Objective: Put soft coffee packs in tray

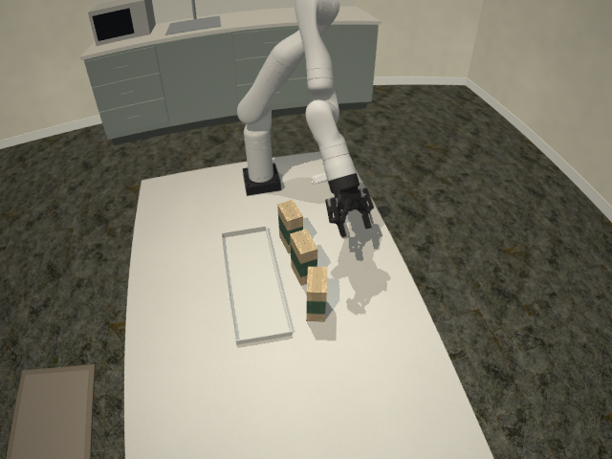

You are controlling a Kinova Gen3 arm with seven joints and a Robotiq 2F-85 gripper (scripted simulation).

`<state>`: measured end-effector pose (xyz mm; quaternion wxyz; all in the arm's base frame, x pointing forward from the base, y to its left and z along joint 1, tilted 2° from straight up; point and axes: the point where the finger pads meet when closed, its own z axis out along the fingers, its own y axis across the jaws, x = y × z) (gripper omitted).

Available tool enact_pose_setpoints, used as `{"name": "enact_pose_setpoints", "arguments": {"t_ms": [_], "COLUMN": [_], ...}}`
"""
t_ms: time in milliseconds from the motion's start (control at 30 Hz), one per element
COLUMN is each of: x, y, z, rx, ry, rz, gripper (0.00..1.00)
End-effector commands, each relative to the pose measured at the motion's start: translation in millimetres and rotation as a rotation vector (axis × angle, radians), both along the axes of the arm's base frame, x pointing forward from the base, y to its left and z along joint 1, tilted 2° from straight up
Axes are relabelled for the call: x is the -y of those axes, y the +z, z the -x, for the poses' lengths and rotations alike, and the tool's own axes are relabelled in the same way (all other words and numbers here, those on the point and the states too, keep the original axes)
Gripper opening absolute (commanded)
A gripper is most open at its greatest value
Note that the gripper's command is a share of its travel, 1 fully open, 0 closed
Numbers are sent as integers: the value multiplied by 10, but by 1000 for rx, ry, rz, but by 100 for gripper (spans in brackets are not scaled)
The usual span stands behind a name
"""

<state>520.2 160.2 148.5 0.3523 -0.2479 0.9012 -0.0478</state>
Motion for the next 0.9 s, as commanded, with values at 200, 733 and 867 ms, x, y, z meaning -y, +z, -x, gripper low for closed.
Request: {"name": "enact_pose_setpoints", "arguments": {"t_ms": [200, 733, 867], "x": [9, 81, 116], "y": [93, 80, 75], "z": [-30, 82, 138], "rx": [11, -35, -57], "ry": [-6, -30, -41], "rz": [-17, -19, -20], "gripper": [100, 100, 100]}}
